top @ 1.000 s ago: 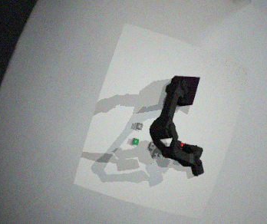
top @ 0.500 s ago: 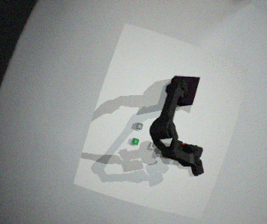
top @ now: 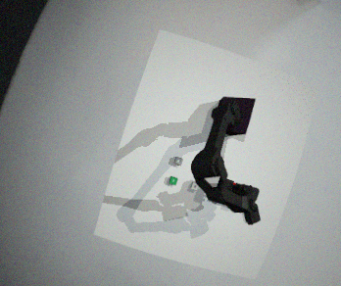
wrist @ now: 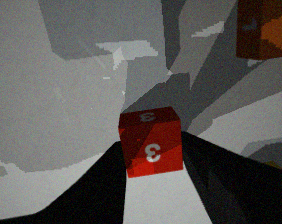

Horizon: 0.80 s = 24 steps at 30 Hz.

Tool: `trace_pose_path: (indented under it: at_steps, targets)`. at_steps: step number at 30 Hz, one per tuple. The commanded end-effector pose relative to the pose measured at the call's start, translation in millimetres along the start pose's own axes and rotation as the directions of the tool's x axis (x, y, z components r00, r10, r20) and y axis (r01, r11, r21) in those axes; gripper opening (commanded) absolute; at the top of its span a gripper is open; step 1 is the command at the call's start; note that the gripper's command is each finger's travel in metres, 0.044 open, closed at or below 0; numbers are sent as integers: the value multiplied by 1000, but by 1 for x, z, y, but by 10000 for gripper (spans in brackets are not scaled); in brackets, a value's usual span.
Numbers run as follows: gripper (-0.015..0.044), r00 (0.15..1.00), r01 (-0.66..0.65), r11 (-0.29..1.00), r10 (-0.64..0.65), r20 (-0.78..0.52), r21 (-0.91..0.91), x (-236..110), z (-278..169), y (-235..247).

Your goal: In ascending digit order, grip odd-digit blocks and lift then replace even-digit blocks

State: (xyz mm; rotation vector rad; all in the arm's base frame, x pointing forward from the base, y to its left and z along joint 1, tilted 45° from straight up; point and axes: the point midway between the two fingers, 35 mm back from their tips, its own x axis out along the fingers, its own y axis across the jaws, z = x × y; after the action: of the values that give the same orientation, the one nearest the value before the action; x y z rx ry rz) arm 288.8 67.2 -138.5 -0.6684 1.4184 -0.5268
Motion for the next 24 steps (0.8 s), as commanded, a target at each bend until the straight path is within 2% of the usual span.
trace_pose_path:
  at_steps: [1,3,14,18,21,24]
  targets:
    - [120,1000,4,1000,-4,1,-4,1,0,0]
    - [120,1000,4,1000,-4,1,-4,1,0,0]
    - [400,1000,4,1000,-4,1,-4,1,0,0]
    - [400,1000,4,1000,-4,1,-4,-2,0,0]
    - [400,1000,2,1000,-2,1,-4,-33,0,0]
    - [400,1000,2,1000,-2,1,-4,-36,0,0]
